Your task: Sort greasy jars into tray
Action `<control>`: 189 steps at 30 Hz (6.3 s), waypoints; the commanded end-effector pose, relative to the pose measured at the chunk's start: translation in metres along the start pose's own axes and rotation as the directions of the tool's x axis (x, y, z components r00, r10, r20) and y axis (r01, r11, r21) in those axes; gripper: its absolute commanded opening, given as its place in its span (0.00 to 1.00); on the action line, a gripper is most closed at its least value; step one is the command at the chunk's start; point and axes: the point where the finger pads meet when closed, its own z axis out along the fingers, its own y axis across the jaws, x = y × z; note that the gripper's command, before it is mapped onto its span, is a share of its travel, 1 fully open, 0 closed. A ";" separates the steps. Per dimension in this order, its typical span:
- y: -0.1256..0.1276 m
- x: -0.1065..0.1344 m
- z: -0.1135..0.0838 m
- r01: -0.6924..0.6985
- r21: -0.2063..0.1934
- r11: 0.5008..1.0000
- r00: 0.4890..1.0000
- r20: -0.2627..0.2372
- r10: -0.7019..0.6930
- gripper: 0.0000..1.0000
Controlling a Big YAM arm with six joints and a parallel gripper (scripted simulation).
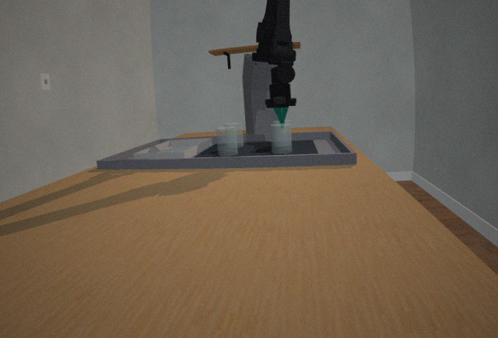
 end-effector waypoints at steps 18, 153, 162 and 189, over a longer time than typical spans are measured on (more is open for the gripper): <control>0.004 -0.034 0.001 0.007 -0.011 1.000 0.999 0.048 -0.006 0.00; 0.004 -0.050 0.000 0.007 -0.011 1.000 0.999 0.048 -0.006 0.00; 0.004 -0.051 0.000 0.007 -0.011 1.000 0.999 0.048 -0.006 0.00; 0.004 -0.054 0.000 0.007 -0.011 1.000 0.999 0.048 -0.006 0.00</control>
